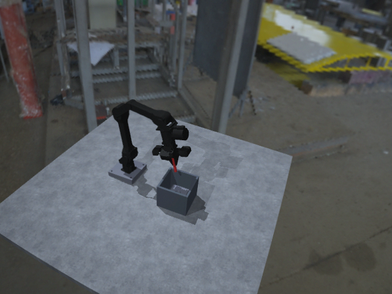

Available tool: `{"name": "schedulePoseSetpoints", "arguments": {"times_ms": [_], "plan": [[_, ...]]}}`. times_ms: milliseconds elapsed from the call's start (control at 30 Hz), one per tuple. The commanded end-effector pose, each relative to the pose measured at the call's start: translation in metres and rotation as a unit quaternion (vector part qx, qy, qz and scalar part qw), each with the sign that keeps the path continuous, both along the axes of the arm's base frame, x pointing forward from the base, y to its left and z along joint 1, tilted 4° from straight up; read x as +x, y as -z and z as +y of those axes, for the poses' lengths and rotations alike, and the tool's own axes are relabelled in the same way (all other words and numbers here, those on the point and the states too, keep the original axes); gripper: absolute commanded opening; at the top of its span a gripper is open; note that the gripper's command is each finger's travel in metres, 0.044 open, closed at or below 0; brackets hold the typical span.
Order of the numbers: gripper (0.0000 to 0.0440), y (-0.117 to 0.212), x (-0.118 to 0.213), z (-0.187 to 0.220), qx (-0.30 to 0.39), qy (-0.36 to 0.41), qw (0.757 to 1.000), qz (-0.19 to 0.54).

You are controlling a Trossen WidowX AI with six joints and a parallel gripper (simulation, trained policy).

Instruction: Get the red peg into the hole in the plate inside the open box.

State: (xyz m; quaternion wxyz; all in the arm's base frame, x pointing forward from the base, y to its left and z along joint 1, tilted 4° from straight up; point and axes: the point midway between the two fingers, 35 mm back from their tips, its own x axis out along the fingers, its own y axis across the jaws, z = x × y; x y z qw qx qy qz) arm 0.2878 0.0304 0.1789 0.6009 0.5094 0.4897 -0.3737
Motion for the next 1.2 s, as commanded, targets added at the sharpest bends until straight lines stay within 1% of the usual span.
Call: {"name": "schedulePoseSetpoints", "arguments": {"times_ms": [0, 233, 500, 1167], "plan": [[0.0, 0.004, 0.005, -0.006, 0.002, 0.0, 1.0, 0.009], [0.0, 0.015, 0.014, -0.019, 0.002, 0.0, 1.0, 0.024], [0.0, 0.038, 0.024, -0.03, 0.004, -0.001, 0.999, 0.043], [0.0, 0.094, 0.046, -0.034, 0.024, -0.028, 0.997, 0.066]]}}
